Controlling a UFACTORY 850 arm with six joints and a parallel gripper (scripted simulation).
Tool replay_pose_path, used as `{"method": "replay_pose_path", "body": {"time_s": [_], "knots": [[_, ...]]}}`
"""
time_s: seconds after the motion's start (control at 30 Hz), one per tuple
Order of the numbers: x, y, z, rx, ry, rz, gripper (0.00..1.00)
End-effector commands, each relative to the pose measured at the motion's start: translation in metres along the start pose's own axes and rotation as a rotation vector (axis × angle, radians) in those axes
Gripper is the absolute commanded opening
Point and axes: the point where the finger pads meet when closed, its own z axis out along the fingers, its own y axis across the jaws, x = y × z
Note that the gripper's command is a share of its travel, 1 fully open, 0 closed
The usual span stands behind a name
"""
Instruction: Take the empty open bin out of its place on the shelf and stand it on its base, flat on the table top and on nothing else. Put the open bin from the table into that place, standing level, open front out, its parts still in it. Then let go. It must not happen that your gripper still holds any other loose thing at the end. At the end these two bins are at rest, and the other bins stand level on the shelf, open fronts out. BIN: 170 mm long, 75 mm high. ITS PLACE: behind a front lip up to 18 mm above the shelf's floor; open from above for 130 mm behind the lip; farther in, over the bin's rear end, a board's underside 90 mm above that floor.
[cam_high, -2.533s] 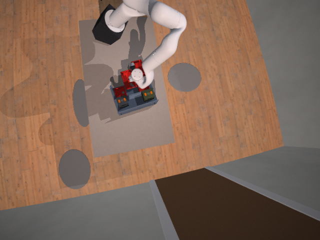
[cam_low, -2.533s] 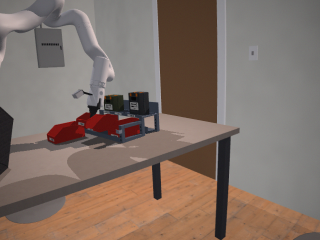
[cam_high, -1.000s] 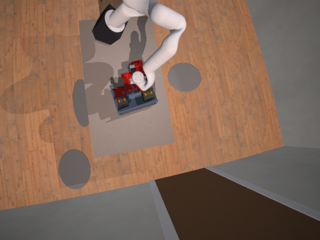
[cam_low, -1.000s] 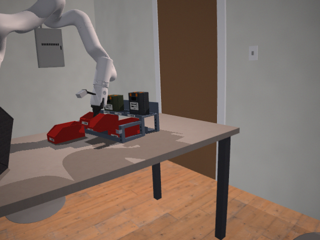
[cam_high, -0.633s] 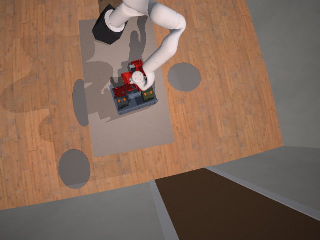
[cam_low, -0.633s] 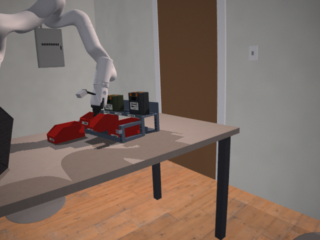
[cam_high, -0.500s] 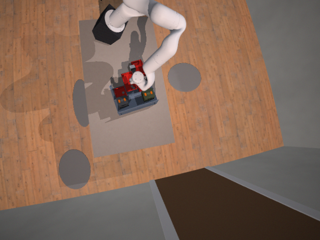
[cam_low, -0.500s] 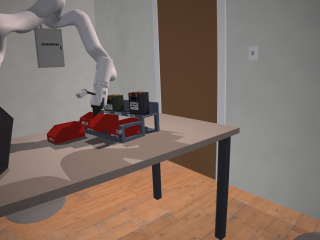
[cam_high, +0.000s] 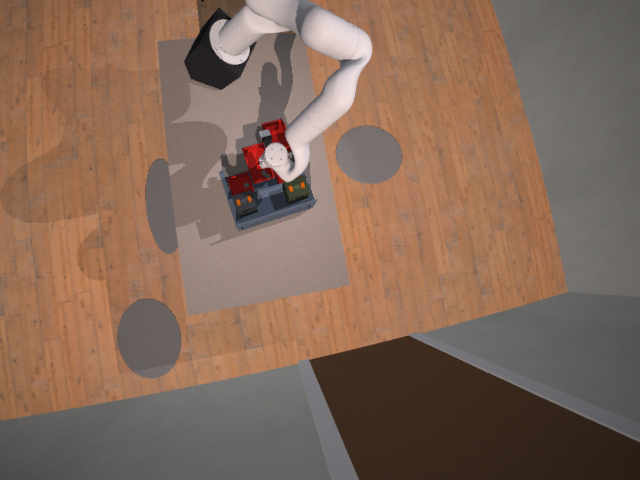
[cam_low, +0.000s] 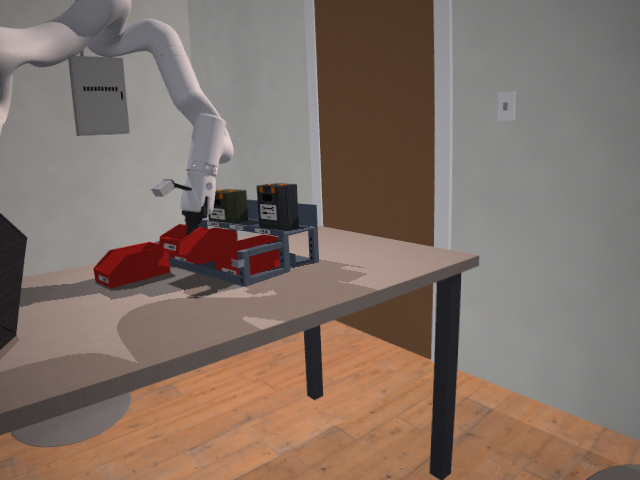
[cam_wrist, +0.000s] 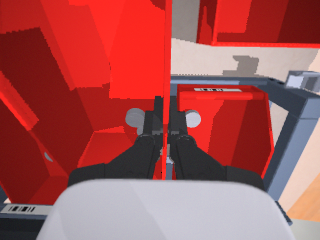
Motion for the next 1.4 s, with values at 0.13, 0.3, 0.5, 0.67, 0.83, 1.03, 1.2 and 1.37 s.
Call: {"method": "replay_pose_path", "body": {"time_s": [0.13, 0.3, 0.5, 0.67, 0.83, 1.03, 1.2, 1.37], "knots": [[-0.002, 0.000, 0.003, 0.000, -0.002, 0.000, 0.00], [-0.002, 0.000, 0.005, 0.000, -0.002, 0.000, 0.00], [-0.004, 0.000, 0.009, 0.000, -0.002, 0.000, 0.00], [-0.005, 0.000, 0.013, 0.000, -0.002, 0.000, 0.00], [-0.005, 0.000, 0.014, 0.000, -0.002, 0.000, 0.00], [-0.006, 0.000, 0.017, 0.000, -0.002, 0.000, 0.00], [-0.007, 0.000, 0.018, 0.000, -0.002, 0.000, 0.00], [-0.007, 0.000, 0.018, 0.000, -0.002, 0.000, 0.00]]}}
